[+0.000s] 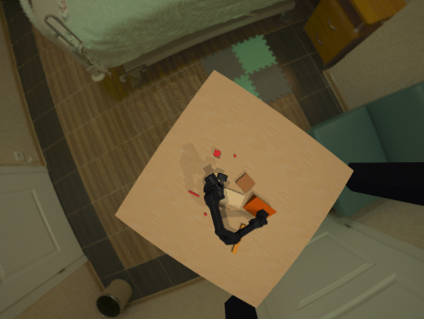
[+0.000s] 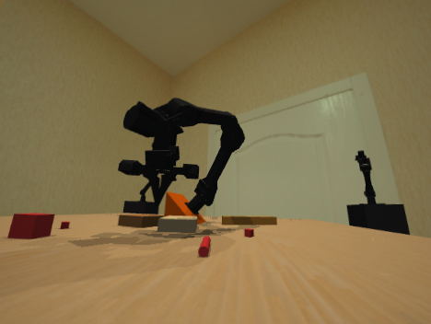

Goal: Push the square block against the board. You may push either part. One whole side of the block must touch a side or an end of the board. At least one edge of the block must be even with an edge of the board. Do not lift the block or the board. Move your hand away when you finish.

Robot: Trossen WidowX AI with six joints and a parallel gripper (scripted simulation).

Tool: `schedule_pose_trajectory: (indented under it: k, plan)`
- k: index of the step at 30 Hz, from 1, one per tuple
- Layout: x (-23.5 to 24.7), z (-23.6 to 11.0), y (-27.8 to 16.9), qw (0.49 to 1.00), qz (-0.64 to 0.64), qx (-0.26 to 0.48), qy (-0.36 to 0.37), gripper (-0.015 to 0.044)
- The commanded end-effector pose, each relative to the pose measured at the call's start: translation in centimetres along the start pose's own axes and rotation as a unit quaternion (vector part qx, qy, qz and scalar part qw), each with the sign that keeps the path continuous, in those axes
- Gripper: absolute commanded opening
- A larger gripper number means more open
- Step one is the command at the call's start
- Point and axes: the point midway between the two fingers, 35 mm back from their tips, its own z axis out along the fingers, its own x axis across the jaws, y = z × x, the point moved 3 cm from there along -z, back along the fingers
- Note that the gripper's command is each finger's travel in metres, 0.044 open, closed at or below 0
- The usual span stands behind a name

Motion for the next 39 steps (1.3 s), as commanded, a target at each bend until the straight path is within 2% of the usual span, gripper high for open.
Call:
schedule_pose_trajectory:
  k: [1, 10, 20, 29, 39]
  plan:
    - [-1.7, 0.0, -0.9, 0.998, 0.069, 0.003, -0.003, 0.0]
    - [-5.0, -0.2, -3.0, 0.975, 0.223, 0.002, -0.011, 0.0]
    - [-8.2, -0.4, -5.7, 0.922, 0.386, 0.001, -0.015, 0.0]
    - [-10.6, -0.2, -8.3, 0.852, 0.523, 0.005, -0.017, 0.0]
    - [-13.1, -0.2, -11.5, 0.751, 0.661, 0.003, -0.016, 0.0]
